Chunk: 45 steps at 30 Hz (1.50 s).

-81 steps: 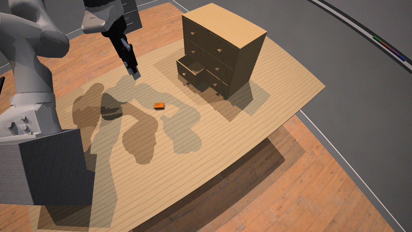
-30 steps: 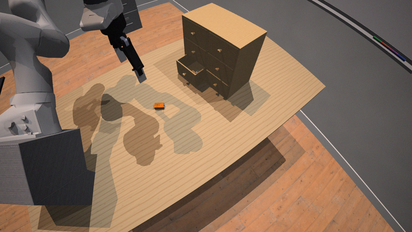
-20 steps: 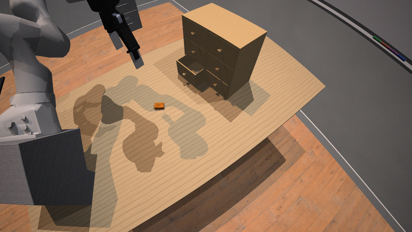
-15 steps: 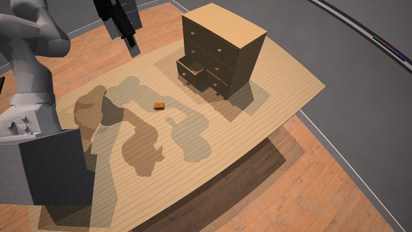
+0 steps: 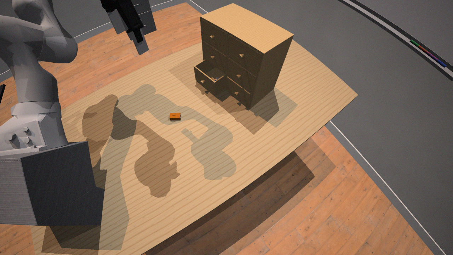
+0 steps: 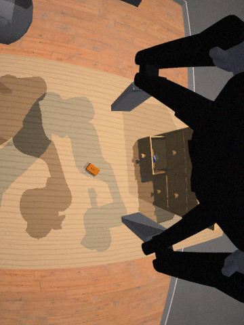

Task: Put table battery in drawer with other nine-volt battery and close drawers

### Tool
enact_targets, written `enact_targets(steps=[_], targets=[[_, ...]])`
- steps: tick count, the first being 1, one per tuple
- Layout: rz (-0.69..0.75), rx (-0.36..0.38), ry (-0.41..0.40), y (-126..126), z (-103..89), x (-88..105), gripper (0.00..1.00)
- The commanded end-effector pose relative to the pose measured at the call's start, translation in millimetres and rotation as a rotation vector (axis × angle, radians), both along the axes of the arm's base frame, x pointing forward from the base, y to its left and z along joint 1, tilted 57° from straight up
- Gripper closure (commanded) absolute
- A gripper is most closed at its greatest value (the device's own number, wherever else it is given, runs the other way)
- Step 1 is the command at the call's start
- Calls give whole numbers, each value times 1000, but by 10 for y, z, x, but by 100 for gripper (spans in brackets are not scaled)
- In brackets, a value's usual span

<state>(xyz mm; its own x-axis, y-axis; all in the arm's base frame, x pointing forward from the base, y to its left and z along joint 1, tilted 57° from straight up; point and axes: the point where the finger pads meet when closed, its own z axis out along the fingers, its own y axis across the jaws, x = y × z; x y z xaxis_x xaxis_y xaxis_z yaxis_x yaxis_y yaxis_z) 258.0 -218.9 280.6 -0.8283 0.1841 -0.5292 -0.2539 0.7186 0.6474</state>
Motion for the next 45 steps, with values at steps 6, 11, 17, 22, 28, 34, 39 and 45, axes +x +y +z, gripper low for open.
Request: enact_targets(steps=[6,11,17,22,28,34,39,45], targets=[[4,12,7,-28,134,200,0],[4,12,7,-106,306,497,0],[4,12,7,-188,489,812,0],[4,12,7,-212,543,904,0],[4,12,7,-225,572,954,0],[5,24,24,-189,570,1052,0],[7,48,57,-121,567,1235,0],[14,110,145,60,559,1723,0]])
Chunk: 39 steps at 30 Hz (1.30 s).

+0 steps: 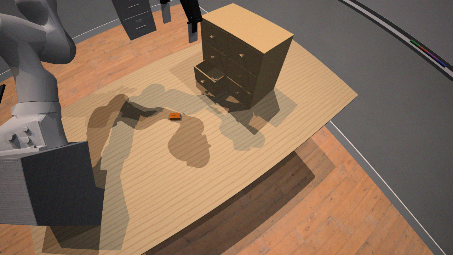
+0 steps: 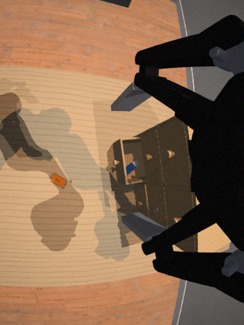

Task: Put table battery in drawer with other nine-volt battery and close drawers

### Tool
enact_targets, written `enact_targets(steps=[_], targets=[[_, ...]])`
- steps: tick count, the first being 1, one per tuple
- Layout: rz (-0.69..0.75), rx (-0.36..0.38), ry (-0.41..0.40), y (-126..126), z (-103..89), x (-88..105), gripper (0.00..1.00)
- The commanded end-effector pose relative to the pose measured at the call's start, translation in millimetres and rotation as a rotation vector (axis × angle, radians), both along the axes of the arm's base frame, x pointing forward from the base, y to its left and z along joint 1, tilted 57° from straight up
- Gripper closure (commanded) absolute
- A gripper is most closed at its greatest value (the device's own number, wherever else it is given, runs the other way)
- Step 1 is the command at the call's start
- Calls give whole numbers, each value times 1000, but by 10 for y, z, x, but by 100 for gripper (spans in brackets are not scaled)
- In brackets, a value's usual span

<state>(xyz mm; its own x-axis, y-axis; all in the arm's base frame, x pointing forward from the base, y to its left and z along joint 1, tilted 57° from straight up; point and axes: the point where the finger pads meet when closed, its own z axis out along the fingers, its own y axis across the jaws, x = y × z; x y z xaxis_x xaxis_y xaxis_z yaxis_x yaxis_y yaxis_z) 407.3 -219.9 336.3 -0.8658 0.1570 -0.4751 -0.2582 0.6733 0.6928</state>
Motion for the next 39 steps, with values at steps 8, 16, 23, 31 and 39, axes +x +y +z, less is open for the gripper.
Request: enact_targets(steps=[8,16,23,31,39], targets=[[-38,119,178,244,-6,700,0],[-37,130,194,276,-8,787,0],[-37,130,194,276,-8,787,0],[-37,130,194,276,-8,787,0],[-37,130,194,276,-8,787,0]])
